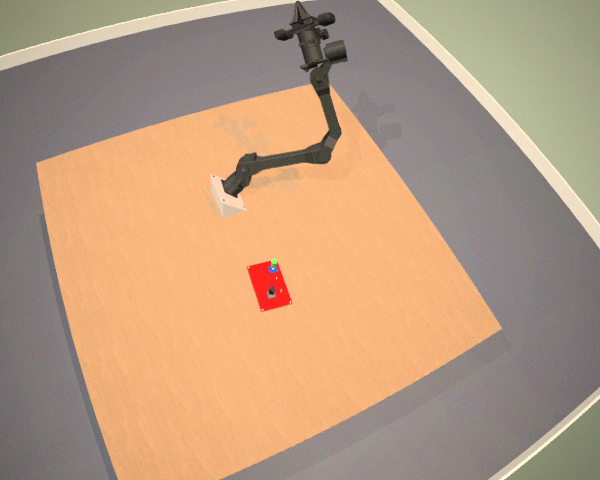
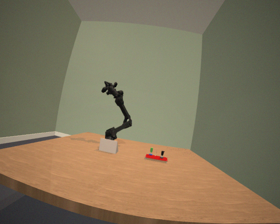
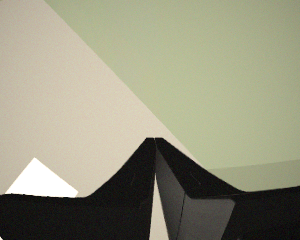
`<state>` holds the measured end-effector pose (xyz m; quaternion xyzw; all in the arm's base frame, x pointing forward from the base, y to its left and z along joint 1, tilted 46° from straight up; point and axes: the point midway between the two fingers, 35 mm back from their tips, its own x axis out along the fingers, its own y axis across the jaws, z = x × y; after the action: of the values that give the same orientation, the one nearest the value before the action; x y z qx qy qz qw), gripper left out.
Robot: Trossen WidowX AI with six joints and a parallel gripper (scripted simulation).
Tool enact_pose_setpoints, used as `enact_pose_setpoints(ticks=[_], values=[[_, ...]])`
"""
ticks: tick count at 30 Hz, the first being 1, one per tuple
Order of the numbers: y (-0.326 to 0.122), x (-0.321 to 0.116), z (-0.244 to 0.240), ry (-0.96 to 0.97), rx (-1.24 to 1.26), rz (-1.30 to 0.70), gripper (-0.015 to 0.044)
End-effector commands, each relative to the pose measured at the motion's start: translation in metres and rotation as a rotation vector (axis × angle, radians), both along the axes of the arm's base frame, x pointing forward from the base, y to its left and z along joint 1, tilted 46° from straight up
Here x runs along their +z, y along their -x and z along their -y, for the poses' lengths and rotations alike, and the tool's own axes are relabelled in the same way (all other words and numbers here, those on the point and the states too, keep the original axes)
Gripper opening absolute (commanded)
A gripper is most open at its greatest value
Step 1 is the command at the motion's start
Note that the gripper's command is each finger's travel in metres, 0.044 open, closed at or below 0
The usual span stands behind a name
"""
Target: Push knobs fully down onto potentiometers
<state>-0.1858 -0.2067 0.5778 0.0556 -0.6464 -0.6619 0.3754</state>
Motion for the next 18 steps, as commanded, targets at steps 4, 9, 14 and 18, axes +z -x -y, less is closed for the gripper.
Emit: enact_pose_setpoints(ticks=[4, 9, 14, 18], values=[[-0.017, -0.018, 0.036, -0.123, 0.092, -0.038, 0.0000], [-0.033, -0.037, 0.067, -0.219, 0.198, -0.037, 0.0000], [-0.052, -0.056, 0.093, -0.307, 0.297, -0.039, 0.0000], [-0.069, -0.074, 0.115, -0.398, 0.373, -0.056, 0.0000]])
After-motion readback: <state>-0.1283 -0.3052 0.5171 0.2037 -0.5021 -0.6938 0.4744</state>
